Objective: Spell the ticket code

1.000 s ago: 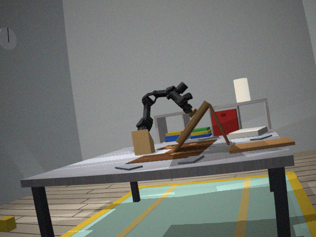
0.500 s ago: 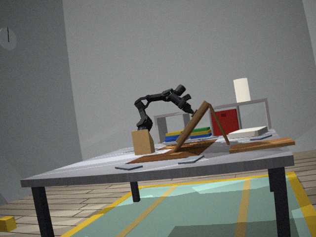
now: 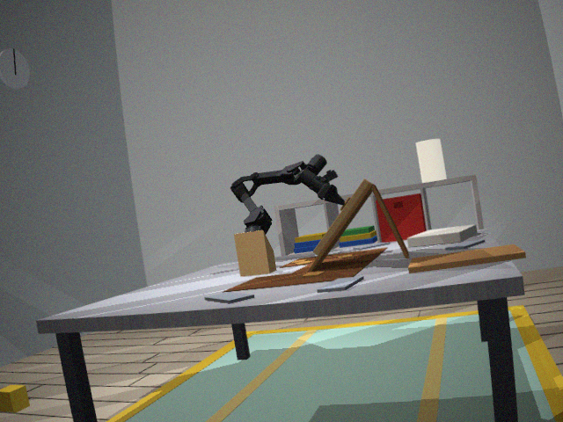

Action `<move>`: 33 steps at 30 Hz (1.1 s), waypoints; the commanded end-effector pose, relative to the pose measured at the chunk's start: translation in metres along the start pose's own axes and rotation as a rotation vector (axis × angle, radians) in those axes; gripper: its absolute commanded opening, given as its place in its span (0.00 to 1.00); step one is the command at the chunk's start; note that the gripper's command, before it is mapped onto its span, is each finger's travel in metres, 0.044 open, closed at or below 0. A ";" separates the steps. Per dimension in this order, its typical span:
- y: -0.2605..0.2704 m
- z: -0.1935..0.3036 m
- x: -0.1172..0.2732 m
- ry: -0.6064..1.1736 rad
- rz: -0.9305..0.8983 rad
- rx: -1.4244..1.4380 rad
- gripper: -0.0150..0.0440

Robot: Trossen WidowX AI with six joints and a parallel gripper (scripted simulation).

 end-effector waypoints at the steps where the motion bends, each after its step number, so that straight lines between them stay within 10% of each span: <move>1: -0.001 0.001 -0.016 0.007 0.001 -0.011 0.25; 33: -0.006 0.002 -0.042 0.001 0.000 -0.007 0.25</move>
Point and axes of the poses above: the point midway between the two fingers, 35 mm back from their tips, its own x axis back along the fingers, its own y axis across the jaws, z = x × y, the point moved 3 cm from there along x, back along the fingers, and after that the axes turned 3 degrees about -x, right-handed, at the moved point
